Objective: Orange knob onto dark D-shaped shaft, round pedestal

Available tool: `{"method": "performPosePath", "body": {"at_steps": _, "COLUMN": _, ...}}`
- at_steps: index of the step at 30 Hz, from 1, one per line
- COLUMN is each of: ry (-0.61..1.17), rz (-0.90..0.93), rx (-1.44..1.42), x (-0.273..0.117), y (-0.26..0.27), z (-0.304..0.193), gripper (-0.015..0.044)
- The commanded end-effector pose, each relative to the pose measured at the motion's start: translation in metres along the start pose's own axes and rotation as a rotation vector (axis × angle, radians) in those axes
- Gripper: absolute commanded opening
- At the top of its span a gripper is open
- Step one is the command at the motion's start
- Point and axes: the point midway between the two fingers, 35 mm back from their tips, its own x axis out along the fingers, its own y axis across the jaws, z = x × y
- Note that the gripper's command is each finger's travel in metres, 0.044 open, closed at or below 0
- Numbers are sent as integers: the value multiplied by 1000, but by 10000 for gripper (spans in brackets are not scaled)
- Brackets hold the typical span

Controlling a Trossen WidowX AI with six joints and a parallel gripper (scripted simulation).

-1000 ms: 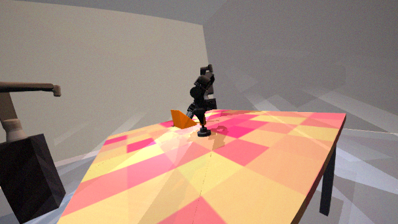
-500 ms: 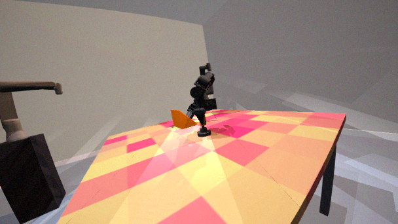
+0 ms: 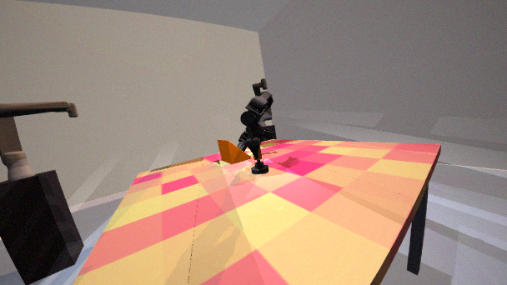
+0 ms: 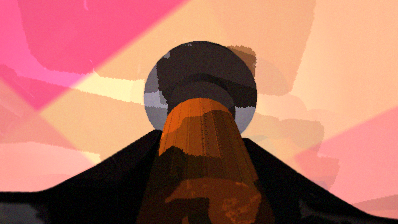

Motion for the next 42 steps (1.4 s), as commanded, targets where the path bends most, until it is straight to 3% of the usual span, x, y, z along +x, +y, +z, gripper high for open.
{"method": "performPosePath", "body": {"at_steps": 1, "ry": 3, "rz": -6, "rx": -7, "x": -4, "y": 1, "z": 1, "gripper": 0}}
{"method": "performPosePath", "body": {"at_steps": 42, "ry": 3, "rz": -6, "rx": -7, "x": -3, "y": 1, "z": 2, "gripper": 0}}
